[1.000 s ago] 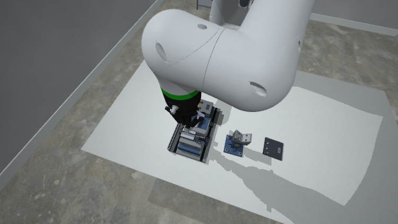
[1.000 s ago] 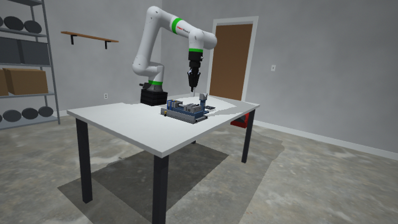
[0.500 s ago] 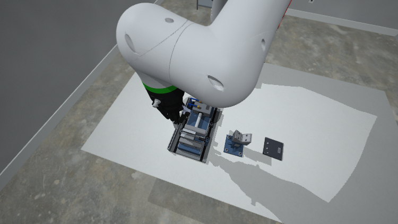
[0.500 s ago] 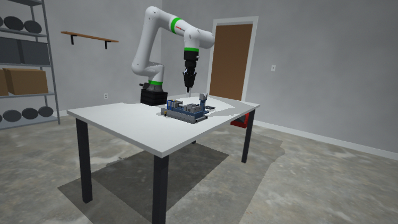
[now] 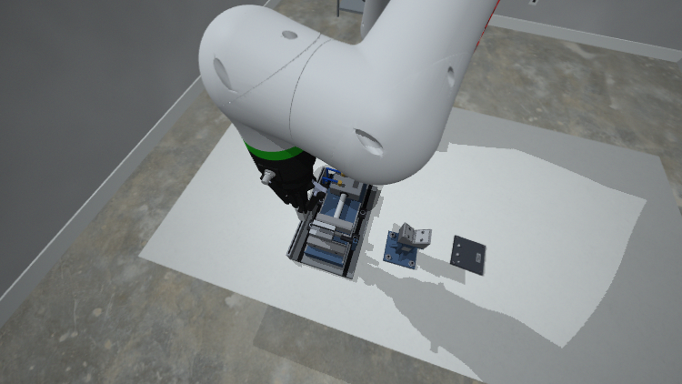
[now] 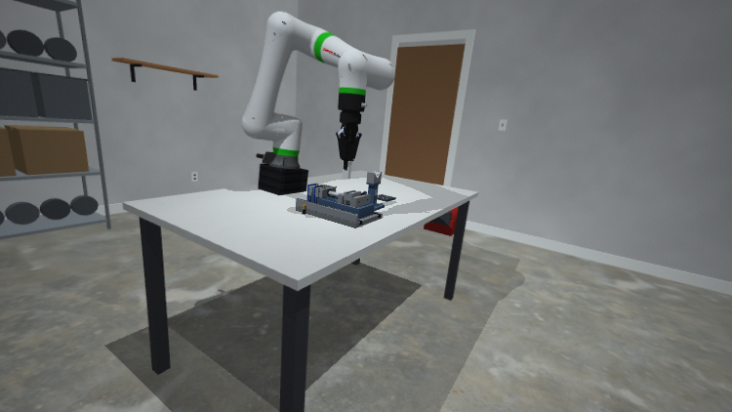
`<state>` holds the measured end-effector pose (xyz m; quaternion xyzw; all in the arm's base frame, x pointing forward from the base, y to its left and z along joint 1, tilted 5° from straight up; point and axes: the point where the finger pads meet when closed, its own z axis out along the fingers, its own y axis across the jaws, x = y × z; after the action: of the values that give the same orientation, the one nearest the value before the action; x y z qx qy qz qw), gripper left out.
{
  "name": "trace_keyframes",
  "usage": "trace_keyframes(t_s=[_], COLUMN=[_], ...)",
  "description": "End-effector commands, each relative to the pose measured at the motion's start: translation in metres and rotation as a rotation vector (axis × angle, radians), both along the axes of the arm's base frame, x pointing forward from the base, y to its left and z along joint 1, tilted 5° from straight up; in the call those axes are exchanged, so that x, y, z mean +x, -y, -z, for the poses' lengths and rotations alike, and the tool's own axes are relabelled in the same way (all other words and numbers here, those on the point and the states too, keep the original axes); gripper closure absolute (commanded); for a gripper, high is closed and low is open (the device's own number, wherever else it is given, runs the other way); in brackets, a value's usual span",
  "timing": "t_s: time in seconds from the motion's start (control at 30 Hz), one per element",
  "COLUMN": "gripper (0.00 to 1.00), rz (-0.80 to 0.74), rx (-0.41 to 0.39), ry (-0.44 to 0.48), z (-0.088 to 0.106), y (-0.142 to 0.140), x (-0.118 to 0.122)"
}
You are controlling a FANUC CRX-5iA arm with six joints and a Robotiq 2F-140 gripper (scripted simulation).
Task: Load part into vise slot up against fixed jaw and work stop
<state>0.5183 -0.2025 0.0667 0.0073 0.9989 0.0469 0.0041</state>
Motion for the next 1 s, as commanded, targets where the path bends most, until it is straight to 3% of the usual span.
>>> trace_keyframes(t_s=[0.0, 0.97], gripper=[1.00, 1.00], rz=[0.000, 0.000], rx=[0.000, 0.000], ry=[0.000, 0.000], z=[-0.0002, 0.0034], y=[0.0001, -0.0002], x=[0.0002, 0.0004])
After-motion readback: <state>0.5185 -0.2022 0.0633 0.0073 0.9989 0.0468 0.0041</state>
